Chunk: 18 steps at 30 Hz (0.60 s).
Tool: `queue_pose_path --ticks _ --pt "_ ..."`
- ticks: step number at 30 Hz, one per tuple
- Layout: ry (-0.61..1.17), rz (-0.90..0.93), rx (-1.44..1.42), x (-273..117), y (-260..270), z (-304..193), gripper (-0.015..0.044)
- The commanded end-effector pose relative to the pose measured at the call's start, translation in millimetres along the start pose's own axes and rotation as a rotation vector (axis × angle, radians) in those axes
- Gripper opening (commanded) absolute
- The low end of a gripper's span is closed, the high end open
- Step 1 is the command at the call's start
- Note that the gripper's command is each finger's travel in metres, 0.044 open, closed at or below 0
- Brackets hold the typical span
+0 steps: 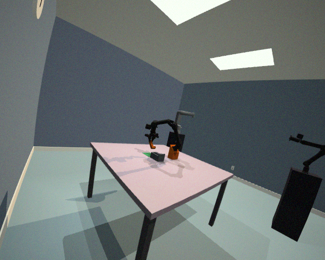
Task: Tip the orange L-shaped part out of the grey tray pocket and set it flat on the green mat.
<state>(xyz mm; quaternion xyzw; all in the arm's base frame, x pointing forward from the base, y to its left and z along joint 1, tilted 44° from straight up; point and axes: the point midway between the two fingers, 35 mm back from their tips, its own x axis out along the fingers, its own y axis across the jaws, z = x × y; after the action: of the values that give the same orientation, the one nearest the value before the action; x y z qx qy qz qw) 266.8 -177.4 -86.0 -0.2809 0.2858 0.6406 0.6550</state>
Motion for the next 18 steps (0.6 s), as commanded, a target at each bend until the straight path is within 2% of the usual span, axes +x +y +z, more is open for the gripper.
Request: queue_pose_path --ticks 1,18 --pt "-0.003 0.006 -0.005 6.0 1.2 -2.3 0.0000" --pt "-0.004 0.005 -0.005 32.8 1.1 -2.0 0.0000"
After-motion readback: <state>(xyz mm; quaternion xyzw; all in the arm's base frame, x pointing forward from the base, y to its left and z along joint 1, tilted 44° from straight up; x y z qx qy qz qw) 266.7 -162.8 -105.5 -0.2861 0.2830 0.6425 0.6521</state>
